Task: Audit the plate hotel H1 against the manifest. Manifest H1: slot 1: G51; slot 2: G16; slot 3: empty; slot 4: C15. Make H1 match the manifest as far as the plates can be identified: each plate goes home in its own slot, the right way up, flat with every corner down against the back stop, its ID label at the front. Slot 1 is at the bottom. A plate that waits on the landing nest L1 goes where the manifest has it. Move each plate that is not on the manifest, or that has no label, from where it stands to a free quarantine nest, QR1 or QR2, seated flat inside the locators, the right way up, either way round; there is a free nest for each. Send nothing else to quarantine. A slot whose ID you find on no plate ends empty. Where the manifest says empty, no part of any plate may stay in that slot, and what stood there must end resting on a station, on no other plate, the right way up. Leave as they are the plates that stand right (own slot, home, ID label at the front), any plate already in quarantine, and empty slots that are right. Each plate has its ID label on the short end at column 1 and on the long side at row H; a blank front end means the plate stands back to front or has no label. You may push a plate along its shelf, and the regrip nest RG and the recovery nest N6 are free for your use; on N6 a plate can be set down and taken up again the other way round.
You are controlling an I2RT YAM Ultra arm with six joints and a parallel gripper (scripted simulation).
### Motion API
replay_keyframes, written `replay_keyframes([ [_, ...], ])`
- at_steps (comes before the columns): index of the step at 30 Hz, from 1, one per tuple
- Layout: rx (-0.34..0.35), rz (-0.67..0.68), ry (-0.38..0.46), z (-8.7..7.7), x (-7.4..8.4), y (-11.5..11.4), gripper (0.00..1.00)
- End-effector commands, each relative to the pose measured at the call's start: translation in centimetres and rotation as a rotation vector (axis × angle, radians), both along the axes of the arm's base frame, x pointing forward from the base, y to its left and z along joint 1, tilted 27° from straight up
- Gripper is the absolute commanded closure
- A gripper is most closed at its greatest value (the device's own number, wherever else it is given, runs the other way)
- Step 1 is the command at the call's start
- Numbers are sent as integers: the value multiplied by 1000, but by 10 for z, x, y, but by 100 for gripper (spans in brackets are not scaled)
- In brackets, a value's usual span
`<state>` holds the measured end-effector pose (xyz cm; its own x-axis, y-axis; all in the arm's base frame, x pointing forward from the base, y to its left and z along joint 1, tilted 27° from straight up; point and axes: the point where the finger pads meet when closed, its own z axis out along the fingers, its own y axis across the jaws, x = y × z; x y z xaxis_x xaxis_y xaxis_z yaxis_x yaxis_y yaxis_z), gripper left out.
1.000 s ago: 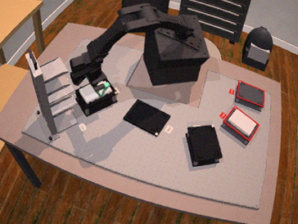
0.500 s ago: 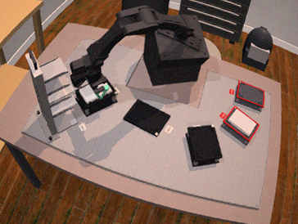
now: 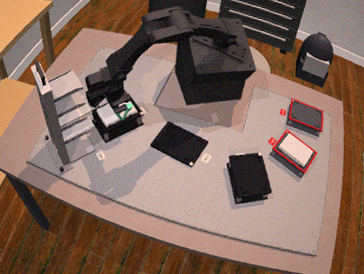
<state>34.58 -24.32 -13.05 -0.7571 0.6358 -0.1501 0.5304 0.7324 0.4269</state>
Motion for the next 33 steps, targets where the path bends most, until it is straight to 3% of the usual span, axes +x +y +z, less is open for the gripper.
replay_keyframes([
  [1, -15, -6, -15, 4, 3, -6, 14],
  [11, -15, -6, -15, 4, 3, -6, 14],
  [33, -15, -6, -15, 22, -5, -11, 14],
])
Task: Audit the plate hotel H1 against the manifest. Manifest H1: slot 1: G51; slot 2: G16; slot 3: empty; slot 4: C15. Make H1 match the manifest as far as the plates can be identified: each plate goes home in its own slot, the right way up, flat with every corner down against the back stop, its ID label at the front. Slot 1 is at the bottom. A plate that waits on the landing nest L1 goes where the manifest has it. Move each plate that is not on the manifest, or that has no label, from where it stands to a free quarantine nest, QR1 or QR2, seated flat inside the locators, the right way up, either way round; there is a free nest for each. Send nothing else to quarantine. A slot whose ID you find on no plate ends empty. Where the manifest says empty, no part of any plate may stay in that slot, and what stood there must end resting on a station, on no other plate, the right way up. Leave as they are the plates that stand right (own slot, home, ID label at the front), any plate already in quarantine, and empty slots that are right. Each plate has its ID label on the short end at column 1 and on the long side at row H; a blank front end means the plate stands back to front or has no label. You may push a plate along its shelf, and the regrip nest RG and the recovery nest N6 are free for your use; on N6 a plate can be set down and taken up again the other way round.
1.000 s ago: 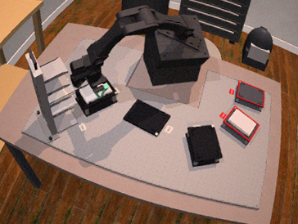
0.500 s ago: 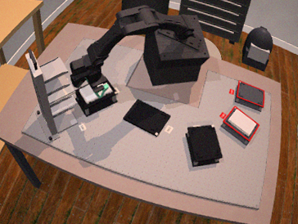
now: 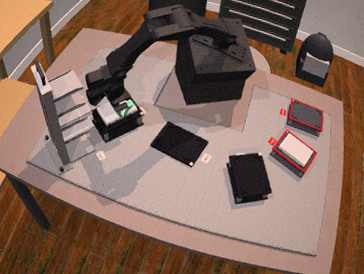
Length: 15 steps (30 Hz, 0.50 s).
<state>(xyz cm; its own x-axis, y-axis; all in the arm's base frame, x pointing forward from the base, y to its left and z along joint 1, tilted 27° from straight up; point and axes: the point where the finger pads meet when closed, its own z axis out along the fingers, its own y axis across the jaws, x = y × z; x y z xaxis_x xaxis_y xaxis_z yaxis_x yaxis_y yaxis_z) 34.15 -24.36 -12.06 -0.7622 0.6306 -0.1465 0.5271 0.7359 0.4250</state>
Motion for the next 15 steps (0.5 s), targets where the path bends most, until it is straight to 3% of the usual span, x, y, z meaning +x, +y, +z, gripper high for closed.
replay_keyframes([
  [1, -16, -13, -19, 13, -1, -11, 14],
  [15, -16, -13, -19, 24, -6, -13, 14],
])
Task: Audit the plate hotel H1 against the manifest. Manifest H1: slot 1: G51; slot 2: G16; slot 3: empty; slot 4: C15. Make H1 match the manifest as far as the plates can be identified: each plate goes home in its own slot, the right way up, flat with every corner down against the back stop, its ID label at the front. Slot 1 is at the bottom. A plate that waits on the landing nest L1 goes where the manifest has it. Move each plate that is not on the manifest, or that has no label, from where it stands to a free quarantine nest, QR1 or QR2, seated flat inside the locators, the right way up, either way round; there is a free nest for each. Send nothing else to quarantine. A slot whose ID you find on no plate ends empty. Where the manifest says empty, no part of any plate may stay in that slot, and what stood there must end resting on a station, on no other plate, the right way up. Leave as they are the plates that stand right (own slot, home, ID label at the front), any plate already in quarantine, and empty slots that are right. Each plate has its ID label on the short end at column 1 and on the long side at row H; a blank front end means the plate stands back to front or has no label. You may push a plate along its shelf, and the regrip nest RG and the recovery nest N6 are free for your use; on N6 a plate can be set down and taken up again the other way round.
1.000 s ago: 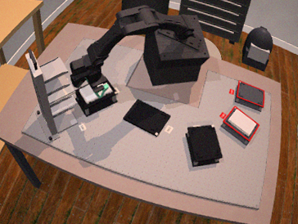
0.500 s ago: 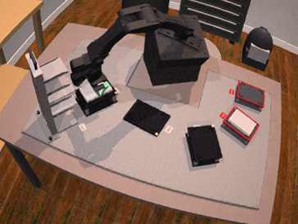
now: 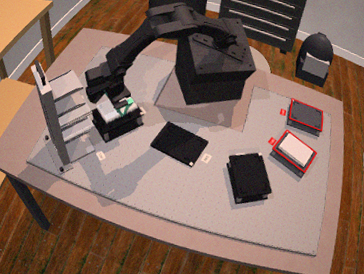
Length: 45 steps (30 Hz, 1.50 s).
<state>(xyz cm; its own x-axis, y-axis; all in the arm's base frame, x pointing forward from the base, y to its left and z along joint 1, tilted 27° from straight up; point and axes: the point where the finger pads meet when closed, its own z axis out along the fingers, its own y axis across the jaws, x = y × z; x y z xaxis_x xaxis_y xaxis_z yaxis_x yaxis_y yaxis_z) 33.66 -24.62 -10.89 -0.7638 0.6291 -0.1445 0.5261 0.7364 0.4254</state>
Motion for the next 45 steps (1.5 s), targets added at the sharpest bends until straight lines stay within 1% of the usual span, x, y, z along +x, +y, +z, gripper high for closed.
replay_keyframes([
  [1, -18, -15, -20, 13, -1, -11, 14],
  [37, -18, -15, -20, 42, -14, -19, 14],
  [45, -18, -15, -20, 45, -15, -20, 14],
])
